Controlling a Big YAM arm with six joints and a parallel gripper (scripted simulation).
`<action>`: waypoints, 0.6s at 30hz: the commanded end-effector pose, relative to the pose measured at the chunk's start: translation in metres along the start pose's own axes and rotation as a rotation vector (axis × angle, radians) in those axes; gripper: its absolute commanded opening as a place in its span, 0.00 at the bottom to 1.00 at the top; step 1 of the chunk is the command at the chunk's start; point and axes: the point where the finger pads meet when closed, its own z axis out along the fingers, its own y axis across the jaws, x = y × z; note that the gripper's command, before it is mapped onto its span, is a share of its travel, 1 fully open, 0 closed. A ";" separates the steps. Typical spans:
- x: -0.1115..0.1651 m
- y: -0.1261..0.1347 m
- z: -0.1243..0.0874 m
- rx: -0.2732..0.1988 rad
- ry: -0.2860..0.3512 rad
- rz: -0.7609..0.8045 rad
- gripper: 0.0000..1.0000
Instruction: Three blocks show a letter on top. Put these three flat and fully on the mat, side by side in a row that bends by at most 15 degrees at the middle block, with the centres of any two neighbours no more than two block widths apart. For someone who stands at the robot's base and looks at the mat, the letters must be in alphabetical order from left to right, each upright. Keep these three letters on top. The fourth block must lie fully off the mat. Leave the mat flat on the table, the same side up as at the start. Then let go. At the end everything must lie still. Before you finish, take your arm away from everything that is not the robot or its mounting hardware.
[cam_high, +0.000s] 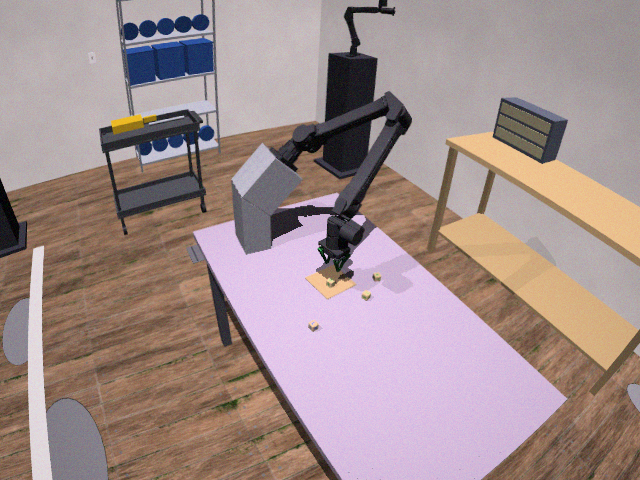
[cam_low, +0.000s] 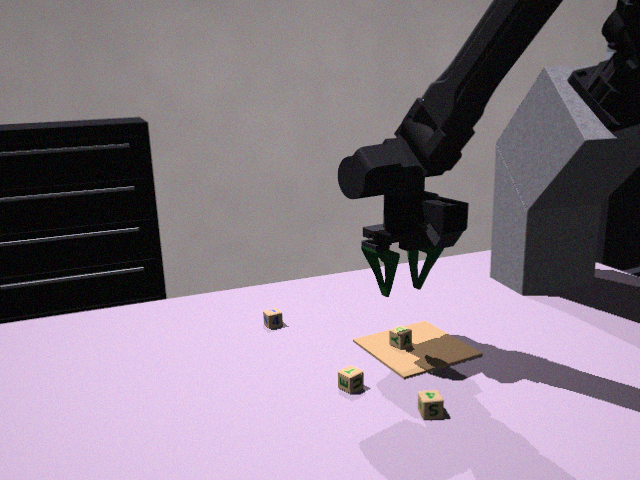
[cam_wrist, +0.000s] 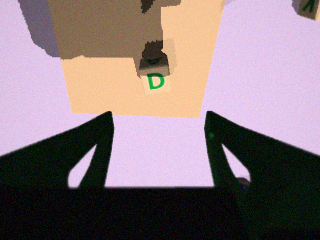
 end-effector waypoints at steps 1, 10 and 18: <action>0.004 0.002 0.002 -0.030 -0.005 -0.122 0.60; 0.005 0.006 0.002 -0.035 -0.003 -0.117 0.60; 0.005 0.006 0.002 -0.035 -0.003 -0.116 0.60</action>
